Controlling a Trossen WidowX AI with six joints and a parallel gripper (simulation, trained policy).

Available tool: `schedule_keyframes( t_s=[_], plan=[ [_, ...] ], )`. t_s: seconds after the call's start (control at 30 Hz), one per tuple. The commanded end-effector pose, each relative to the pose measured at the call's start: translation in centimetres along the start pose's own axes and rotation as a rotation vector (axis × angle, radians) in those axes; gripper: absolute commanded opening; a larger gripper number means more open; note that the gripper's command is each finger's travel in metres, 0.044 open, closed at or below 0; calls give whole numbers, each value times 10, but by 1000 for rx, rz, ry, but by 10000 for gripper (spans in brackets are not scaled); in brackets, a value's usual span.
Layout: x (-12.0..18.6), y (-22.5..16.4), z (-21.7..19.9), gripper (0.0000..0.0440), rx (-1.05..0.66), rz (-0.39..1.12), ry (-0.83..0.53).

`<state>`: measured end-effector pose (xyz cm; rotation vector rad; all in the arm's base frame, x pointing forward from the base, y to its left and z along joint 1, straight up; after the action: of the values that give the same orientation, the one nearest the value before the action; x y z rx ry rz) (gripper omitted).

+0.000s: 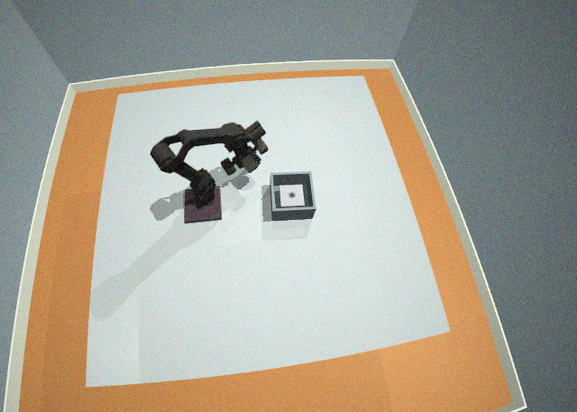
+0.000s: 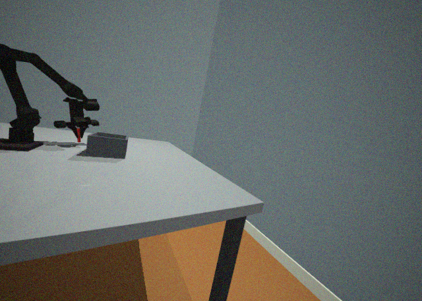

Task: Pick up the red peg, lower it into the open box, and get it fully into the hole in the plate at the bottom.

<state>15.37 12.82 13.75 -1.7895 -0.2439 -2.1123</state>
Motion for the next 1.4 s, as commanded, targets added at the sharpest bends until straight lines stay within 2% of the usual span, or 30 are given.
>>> schedule_keyframes(
  t_s=[0.0,0.53,0.93,1.37],
  plan=[
    [16,2,7,0,38,-19,44],
    [80,33,43,0,83,-136,173],
    [92,75,66,0,15,-216,205],
    [89,118,82,0,-61,-274,210]
  ],
)
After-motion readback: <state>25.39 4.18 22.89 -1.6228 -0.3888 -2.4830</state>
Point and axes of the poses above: the point midway between the two fingers, 35 mm back from their tips, its own x axis back along the fingers, its own z axis across the jaws, y = z × x, the point moved 8 cm from there along x, back along the fingers, and after that the axes turned 12 degrees about -x, right-handed, at the moved point
